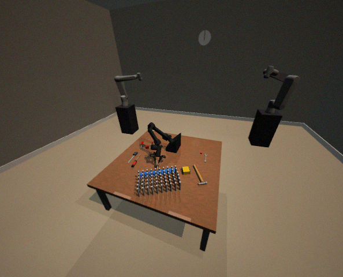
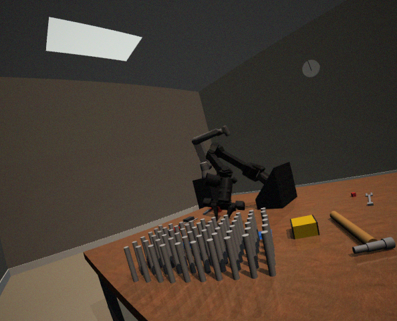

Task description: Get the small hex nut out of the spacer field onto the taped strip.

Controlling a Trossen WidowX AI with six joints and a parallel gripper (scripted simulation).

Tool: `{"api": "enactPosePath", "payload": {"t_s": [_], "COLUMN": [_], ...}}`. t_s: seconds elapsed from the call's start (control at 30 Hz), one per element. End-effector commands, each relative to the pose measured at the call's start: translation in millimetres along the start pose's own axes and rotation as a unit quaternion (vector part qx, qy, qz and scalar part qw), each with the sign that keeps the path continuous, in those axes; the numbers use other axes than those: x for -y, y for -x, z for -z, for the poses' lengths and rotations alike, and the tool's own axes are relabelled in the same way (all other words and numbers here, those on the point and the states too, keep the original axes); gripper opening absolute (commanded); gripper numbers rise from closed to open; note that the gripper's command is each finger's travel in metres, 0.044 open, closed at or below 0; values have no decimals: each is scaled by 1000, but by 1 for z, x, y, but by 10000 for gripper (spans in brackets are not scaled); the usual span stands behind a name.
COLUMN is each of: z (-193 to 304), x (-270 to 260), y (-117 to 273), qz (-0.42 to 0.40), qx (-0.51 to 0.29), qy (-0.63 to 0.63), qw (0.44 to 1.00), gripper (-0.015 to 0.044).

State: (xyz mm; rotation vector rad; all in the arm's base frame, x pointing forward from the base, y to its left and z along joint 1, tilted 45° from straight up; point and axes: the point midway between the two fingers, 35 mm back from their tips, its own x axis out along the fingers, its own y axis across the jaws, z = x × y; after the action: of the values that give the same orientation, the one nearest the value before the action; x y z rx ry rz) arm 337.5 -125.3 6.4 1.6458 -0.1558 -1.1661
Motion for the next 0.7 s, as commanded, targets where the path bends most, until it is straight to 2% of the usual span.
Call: {"api": "enactPosePath", "payload": {"t_s": [0.0, 0.67], "z": [4, 16], "x": [0, 0], "y": [-3, -9], "qz": [0, 1], "qx": [-1, -1], "qy": [-3, -3], "qw": [1000, 1000], "gripper": [0, 0]}}
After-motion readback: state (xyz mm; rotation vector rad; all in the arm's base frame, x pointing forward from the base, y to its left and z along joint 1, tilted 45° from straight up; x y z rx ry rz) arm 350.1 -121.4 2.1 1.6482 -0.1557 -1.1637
